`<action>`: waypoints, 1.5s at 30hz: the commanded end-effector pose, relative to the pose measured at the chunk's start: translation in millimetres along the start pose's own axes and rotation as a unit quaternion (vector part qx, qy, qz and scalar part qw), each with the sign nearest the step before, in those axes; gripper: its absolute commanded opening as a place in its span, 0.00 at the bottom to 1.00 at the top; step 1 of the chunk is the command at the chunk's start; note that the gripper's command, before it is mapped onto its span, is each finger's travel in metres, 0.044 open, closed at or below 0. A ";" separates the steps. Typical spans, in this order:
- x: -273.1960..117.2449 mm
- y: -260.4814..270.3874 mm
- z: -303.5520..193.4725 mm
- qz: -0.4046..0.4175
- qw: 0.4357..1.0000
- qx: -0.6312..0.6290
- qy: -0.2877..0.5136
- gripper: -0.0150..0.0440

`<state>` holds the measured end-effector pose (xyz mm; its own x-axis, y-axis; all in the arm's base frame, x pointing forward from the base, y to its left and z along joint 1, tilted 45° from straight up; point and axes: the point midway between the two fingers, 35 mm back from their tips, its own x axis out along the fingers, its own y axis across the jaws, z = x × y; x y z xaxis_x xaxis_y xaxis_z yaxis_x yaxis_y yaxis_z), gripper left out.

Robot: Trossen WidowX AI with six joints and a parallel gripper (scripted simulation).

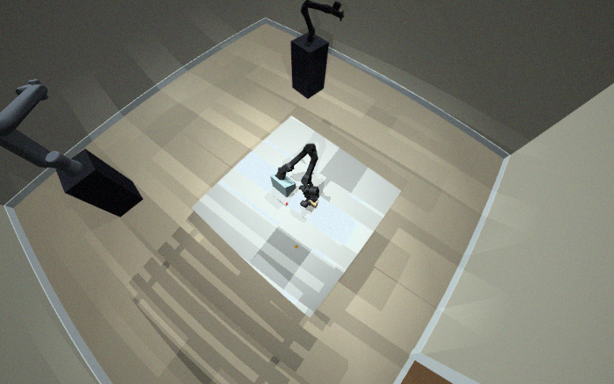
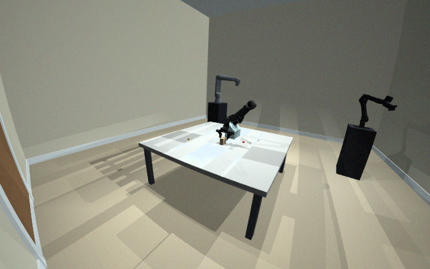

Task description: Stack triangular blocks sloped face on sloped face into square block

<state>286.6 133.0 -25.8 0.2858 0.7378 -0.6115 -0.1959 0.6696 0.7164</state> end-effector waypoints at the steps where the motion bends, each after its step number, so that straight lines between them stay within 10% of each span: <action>1: 0.0 0.0 0.1 0.000 1.000 0.000 0.000 1.00; 11: -7.1 -2.0 1.6 -0.003 1.000 -0.001 0.001 1.00; 20: -108.2 -1.6 1.1 -0.004 1.000 -0.001 0.001 1.00; 45: -104.5 -4.4 2.2 -0.008 1.000 0.003 -0.001 1.00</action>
<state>259.9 52.8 36.0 0.2905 0.7272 -0.6219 -0.1916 0.6810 0.7068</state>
